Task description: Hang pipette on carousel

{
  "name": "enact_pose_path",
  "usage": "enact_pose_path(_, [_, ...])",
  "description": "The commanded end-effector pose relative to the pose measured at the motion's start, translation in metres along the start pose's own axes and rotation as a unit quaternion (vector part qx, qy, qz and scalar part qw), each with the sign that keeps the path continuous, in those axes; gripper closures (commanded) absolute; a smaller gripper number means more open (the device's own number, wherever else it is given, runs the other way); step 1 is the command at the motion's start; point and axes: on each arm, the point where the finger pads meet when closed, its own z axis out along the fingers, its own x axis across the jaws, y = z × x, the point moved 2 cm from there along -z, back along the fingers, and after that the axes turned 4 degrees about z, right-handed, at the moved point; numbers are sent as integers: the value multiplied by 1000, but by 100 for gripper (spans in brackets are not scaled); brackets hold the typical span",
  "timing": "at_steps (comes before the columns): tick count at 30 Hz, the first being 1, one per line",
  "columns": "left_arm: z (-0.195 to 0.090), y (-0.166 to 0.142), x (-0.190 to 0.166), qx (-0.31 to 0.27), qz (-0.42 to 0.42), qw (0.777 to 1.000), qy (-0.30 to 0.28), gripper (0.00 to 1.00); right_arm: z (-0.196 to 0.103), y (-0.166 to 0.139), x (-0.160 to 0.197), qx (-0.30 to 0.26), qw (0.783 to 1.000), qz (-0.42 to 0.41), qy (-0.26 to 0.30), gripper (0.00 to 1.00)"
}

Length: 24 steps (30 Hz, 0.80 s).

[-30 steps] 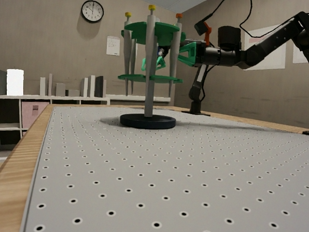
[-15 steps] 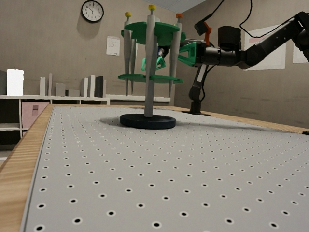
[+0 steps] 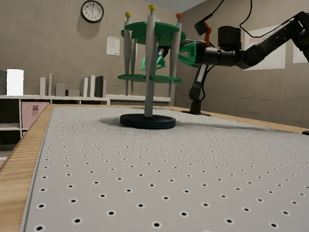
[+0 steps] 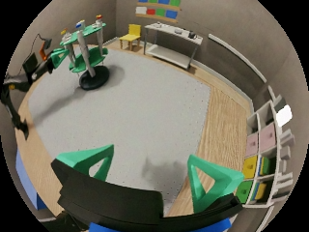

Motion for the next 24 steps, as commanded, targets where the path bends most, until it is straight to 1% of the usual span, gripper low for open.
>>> enact_pose_path(1, [-3,42,6,-46,-4,999,8,88,-1,4,-3,-11,1000,-4,2,0])
enact_pose_path(6, [-3,42,6,-46,-4,999,8,88,-1,4,-3,-11,1000,-4,2,0])
enact_pose_path(8, [-3,39,5,-34,-2,999,7,88,-1,4,-3,-11,1000,-4,2,0])
enact_pose_path(21, [-5,49,3,-34,-2,999,5,88,-1,4,-3,-11,1000,-4,2,0])
enact_pose_path(24, [-5,55,3,-46,-4,999,6,88,-1,4,-3,-11,1000,-4,2,0])
